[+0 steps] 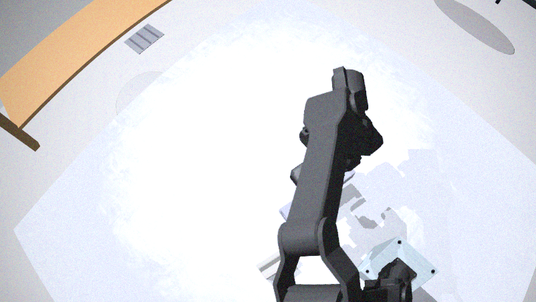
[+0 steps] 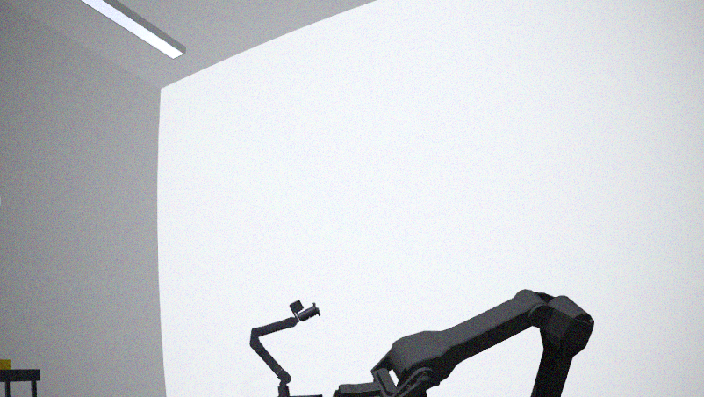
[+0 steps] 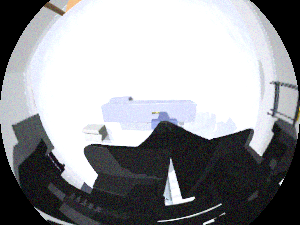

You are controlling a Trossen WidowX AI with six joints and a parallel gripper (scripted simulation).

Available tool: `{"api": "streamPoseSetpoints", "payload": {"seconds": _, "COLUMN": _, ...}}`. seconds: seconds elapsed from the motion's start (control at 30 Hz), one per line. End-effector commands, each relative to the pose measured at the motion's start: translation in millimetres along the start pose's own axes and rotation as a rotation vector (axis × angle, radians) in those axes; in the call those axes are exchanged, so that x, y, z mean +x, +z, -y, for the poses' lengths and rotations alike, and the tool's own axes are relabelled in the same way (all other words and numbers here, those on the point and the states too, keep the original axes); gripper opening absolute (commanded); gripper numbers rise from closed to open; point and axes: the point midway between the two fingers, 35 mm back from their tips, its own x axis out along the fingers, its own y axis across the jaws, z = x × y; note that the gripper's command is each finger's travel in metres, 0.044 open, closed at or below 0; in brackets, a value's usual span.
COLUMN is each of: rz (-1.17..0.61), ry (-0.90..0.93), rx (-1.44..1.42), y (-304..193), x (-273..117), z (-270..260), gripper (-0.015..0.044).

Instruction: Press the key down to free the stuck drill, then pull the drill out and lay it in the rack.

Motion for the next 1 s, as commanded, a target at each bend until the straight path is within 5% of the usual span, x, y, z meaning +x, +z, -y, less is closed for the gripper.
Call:
{"api": "streamPoseSetpoints", "payload": {"seconds": 0.0, "rz": -0.022, "ry": 0.004, "rx": 0.008, "y": -4, "x": 9, "z": 0, "gripper": 0.0000}}
{"api": "streamPoseSetpoints", "payload": {"seconds": 0.97, "rz": -0.022, "ry": 0.004, "rx": 0.008, "y": -9, "x": 20, "z": 1, "gripper": 0.0026}}
